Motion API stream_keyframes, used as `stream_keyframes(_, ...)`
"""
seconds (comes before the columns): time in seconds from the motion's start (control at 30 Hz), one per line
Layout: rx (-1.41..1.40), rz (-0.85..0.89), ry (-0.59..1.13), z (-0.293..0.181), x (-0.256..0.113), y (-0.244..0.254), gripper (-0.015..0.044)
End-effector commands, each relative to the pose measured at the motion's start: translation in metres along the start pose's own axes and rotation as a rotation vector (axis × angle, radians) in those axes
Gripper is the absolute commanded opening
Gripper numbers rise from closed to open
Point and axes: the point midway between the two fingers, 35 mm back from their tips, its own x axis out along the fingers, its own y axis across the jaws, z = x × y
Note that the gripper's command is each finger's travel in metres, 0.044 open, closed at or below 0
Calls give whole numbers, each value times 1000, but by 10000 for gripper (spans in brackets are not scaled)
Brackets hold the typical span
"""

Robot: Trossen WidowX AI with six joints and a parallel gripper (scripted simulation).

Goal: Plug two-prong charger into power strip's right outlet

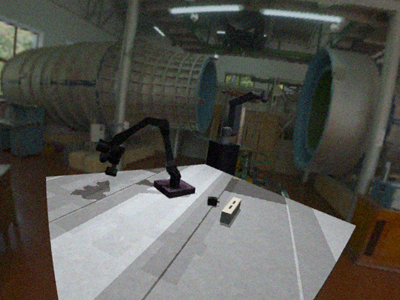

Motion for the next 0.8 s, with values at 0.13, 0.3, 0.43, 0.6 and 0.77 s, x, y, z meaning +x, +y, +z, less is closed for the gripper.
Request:
stream_keyframes(0.13,-107,49,-49,2,-23,32,440)
stream_keyframes(0.3,-170,75,-82,3,-38,52,440)
stream_keyframes(0.43,-213,79,-104,1,-49,65,440)
stream_keyframes(0.6,-268,83,-131,-3,-62,80,440)
stream_keyframes(0.77,-330,93,-164,-7,-76,95,440)
